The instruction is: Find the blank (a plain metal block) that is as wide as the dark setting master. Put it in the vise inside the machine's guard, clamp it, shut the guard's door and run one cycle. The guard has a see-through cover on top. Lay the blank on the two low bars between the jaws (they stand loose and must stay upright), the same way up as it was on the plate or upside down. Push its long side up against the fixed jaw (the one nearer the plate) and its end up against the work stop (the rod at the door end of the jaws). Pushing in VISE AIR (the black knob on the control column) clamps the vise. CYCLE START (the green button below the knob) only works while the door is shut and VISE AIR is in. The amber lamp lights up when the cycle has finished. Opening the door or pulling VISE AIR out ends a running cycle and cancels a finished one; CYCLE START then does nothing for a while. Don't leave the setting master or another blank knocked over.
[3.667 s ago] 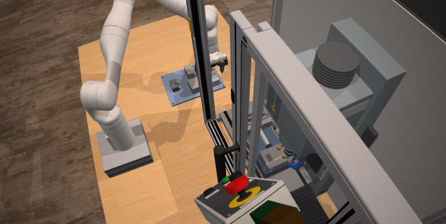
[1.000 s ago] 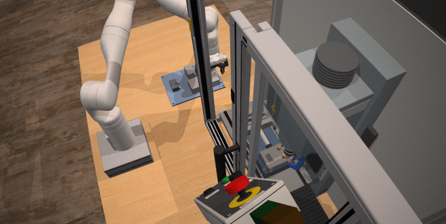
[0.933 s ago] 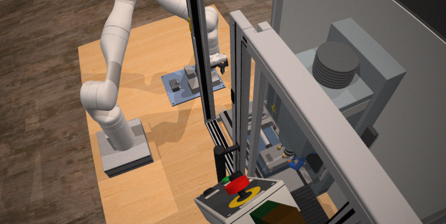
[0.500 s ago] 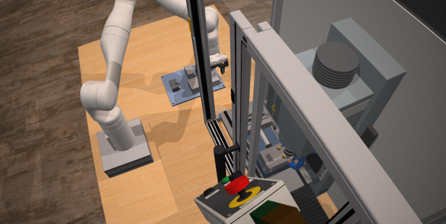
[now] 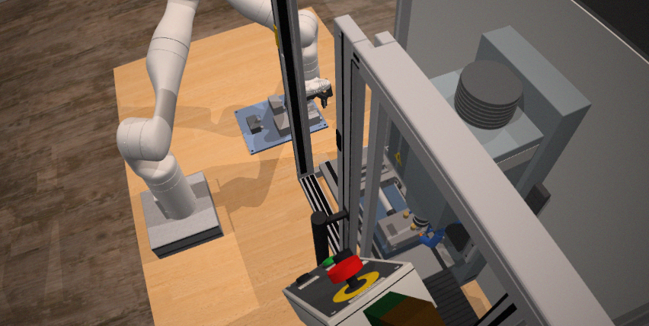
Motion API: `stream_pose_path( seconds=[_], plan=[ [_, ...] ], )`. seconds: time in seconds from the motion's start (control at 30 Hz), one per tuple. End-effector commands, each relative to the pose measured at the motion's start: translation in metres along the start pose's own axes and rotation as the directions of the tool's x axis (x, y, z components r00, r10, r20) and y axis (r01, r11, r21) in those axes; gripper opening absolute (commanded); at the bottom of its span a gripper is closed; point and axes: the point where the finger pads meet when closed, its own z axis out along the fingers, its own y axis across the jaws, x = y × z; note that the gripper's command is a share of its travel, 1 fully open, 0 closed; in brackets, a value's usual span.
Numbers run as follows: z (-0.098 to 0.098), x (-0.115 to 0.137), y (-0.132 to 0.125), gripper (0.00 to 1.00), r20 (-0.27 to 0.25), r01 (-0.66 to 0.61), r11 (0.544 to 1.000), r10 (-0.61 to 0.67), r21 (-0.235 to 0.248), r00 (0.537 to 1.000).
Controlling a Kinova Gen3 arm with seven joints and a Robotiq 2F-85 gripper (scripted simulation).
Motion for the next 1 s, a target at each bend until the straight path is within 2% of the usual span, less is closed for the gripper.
stream_pose_path(
  seconds=[0.0,0.33,0.37,0.97],
  plan=[
    [0.0008,0.0000,-0.0038,1.00,0.003,0.002,1.000,-0.002,0.007,1.000],
    [0.0008,0.0000,-0.0038,1.00,0.003,0.002,1.000,-0.002,0.007,1.000],
    [-0.0006,-0.0002,-0.0009,0.10,0.001,0.000,1.000,0.000,0.002,1.000],
    [-0.0016,-0.0002,-0.0012,0.10,0.001,0.000,1.000,0.000,0.003,1.000]
  ],
)
